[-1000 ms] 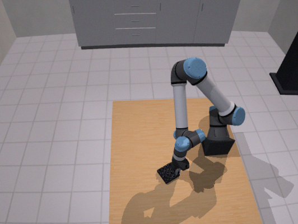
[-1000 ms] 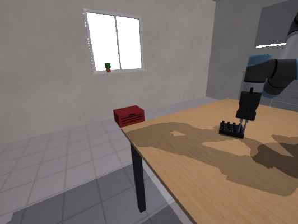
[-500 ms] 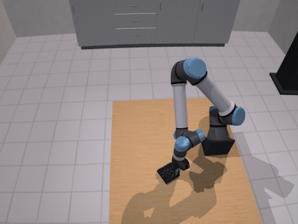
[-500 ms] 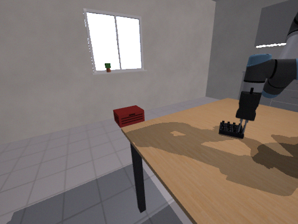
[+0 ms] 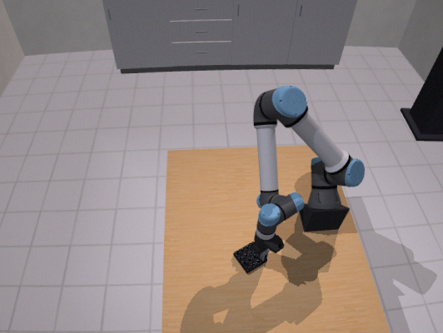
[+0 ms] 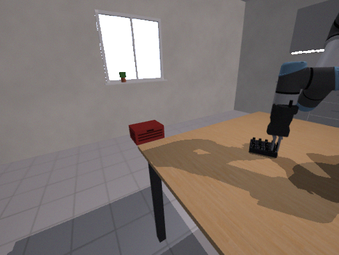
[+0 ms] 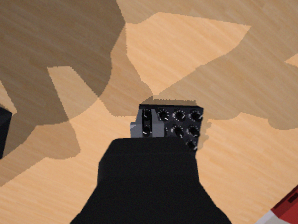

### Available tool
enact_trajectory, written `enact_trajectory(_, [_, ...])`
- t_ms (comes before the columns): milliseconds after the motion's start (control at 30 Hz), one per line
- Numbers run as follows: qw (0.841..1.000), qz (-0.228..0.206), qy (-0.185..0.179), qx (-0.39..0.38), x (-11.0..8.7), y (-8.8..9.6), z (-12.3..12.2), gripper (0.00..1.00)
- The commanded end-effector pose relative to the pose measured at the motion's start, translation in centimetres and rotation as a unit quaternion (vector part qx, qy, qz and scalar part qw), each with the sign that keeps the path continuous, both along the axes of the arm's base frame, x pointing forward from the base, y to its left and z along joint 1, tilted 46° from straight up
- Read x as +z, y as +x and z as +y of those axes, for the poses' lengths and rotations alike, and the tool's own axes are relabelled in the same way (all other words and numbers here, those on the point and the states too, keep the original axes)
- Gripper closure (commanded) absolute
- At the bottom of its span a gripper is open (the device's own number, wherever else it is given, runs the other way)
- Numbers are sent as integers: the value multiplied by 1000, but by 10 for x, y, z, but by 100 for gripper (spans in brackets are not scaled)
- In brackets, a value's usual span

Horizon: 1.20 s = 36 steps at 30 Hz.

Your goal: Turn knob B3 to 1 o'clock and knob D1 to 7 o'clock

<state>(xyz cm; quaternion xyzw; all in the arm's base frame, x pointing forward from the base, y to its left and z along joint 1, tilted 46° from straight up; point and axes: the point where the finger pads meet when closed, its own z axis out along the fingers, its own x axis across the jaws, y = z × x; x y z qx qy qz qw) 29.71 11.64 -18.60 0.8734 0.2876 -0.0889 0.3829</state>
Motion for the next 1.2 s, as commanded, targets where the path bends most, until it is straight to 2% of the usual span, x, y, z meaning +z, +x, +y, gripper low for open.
enact_trajectory(0, [999,32,-1,32,0,0,0,70])
enact_trajectory(600, [998,43,-2,43,0,0,0,70])
enact_trajectory(633, [998,43,-2,43,0,0,0,54])
enact_trajectory(1167, [998,43,-2,43,0,0,0,54])
